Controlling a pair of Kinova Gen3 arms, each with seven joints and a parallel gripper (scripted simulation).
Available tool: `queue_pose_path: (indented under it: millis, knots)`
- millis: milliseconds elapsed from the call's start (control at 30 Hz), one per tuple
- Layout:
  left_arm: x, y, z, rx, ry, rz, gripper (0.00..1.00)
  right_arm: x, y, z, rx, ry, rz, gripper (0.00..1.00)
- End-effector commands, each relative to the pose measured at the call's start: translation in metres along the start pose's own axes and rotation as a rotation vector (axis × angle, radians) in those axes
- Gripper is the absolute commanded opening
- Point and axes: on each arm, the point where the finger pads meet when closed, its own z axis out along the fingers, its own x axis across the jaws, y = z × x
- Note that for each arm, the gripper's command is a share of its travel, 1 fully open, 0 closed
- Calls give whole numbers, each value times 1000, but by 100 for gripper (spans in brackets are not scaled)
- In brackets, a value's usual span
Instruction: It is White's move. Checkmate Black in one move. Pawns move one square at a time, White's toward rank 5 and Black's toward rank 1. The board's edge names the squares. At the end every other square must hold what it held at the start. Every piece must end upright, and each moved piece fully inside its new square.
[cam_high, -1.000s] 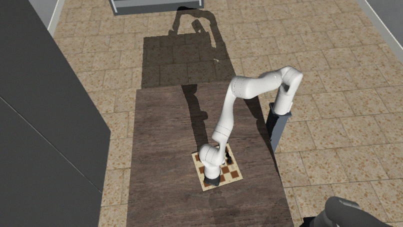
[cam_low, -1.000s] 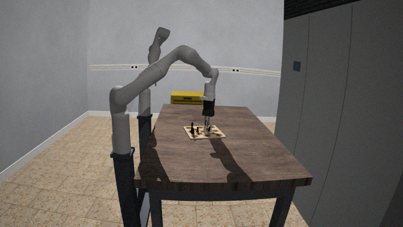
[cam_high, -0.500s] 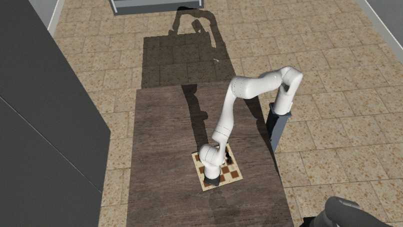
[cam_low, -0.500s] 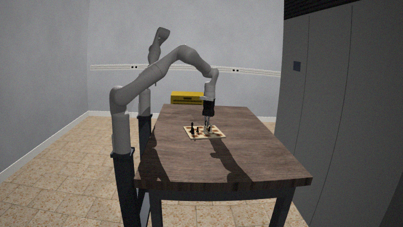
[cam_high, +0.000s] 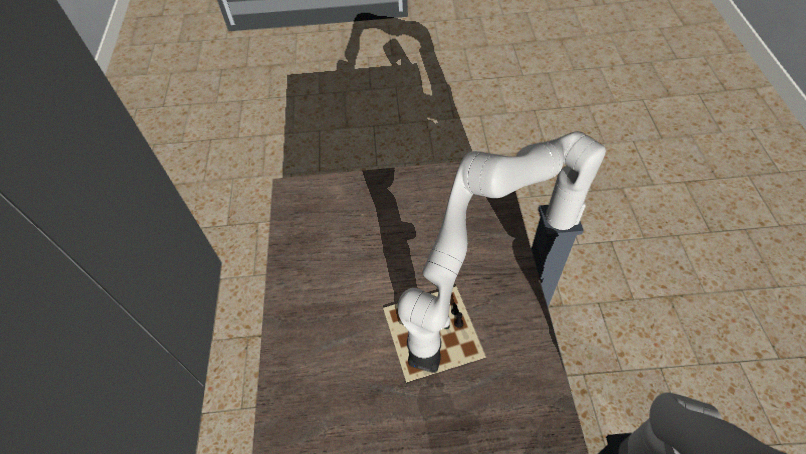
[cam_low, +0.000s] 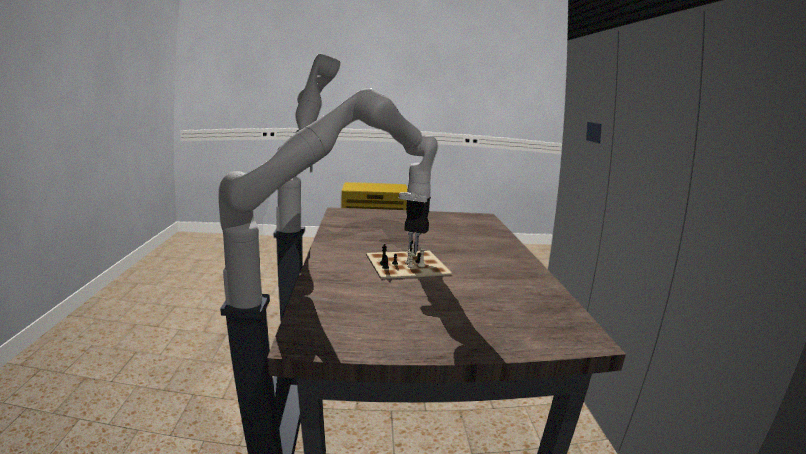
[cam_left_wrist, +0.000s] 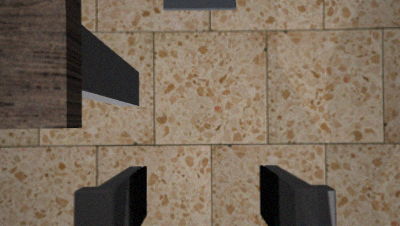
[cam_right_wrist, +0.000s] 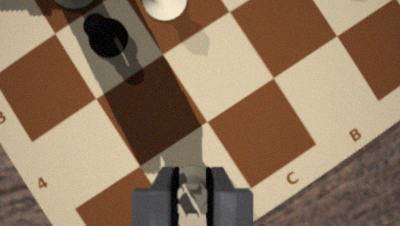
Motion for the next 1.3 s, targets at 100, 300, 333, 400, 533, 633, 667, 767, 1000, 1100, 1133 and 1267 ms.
queue_pose_path:
  millis: [100, 300, 333, 400, 533, 633, 667, 767, 1000, 1100, 1133, 1267]
  knots:
    - [0, 0, -1, -2, 0, 0, 100, 0, 1, -9, -3, -1, 0, 0]
    - [0, 0, -1, -2, 0, 0, 100, 0, 1, -39, -3, -1, 0, 0]
    - [0, 0, -1, -2, 0, 0, 100, 0, 1, -39, -3, -1, 0, 0]
    - [0, 0, -1, -2, 0, 0, 100, 0, 1, -55, -3, -1, 0, 0]
    - [0, 0, -1, -2, 0, 0, 100, 0, 1, -83, -3, -1, 0, 0]
    - [0, 0, -1, -2, 0, 0, 100, 0, 1, -96, -3, -1, 0, 0]
    - [0, 0, -1, -2, 0, 0, 100, 0, 1, -98, -3, -1, 0, 0]
    - [0, 0, -1, -2, 0, 0, 100, 0, 1, -102, -3, -1, 0, 0]
    - [0, 0, -1, -2, 0, 0, 100, 0, 1, -102, -3, -1, 0, 0]
    - [0, 0, -1, -2, 0, 0, 100, 0, 1, -102, -3, -1, 0, 0]
    - [0, 0, -1, -2, 0, 0, 100, 0, 0, -102, -3, -1, 1, 0]
    - [0, 0, -1, -2, 0, 0, 100, 11, -4, -103, -4, -1, 21, 0]
